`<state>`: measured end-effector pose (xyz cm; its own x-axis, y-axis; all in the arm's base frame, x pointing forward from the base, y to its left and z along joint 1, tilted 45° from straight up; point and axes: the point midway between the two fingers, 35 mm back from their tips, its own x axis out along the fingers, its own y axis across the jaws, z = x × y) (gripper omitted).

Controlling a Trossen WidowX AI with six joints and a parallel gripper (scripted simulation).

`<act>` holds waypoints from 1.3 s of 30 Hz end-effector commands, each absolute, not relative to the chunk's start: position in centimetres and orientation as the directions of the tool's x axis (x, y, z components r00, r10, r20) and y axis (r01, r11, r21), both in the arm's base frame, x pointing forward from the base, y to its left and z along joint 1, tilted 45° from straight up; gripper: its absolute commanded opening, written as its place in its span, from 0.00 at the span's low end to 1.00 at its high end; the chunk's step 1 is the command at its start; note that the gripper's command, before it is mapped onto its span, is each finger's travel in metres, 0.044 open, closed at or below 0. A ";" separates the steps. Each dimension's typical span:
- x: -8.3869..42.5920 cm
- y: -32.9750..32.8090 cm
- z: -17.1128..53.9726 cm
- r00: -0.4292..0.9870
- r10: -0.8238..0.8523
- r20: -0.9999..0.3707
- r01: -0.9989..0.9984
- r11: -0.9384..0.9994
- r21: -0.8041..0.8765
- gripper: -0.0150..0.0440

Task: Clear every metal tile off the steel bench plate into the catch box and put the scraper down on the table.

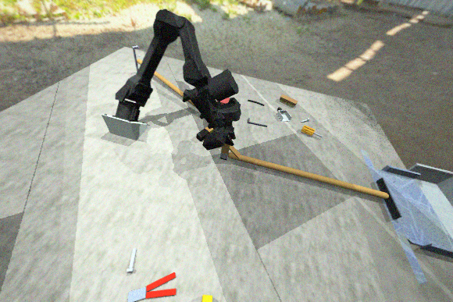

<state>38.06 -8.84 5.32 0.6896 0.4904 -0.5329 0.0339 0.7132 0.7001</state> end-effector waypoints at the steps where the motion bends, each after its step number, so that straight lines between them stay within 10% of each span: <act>1: 38.9 -9.0 5.4 0.695 0.482 -0.533 0.041 0.714 0.699 0.25; 39: 43.0 -8.9 6.1 0.697 0.481 -0.531 0.040 0.714 0.699 0.25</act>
